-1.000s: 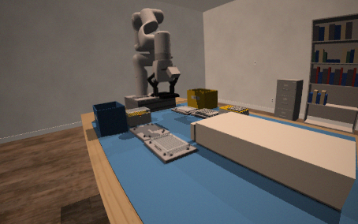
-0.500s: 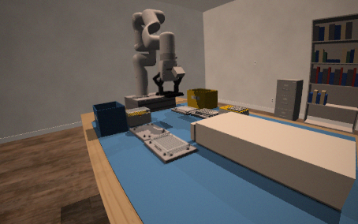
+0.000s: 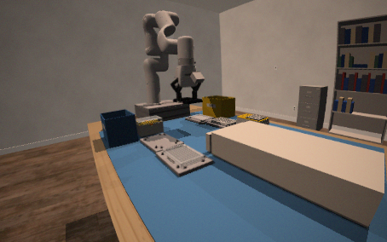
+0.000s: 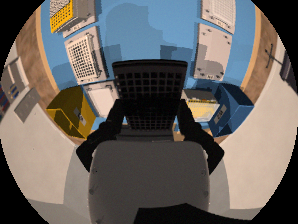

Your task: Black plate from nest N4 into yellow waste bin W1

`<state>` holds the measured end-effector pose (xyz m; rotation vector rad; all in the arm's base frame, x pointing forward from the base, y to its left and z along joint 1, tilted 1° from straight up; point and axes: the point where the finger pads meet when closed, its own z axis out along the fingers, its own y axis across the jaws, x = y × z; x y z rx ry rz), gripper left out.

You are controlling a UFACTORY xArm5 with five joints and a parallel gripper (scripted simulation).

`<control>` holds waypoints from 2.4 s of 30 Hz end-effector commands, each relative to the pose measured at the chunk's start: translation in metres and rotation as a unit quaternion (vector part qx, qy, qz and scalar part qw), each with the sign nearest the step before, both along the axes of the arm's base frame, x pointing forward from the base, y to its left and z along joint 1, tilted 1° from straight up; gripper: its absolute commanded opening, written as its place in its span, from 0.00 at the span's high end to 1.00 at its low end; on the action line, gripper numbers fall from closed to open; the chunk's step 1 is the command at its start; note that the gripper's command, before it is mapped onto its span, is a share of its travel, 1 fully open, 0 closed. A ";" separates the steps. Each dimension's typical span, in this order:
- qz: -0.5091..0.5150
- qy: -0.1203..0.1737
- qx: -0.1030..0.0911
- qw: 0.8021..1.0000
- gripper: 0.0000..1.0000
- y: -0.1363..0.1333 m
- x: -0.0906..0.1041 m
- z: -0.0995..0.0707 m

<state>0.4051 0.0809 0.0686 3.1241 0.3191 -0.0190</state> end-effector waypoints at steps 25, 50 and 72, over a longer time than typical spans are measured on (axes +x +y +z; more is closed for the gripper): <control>0.000 -0.004 0.000 1.000 1.00 0.055 -0.032 0.003; 0.000 -0.005 0.001 1.000 1.00 0.107 -0.065 0.004; 0.000 -0.006 0.002 1.000 1.00 0.149 -0.090 0.005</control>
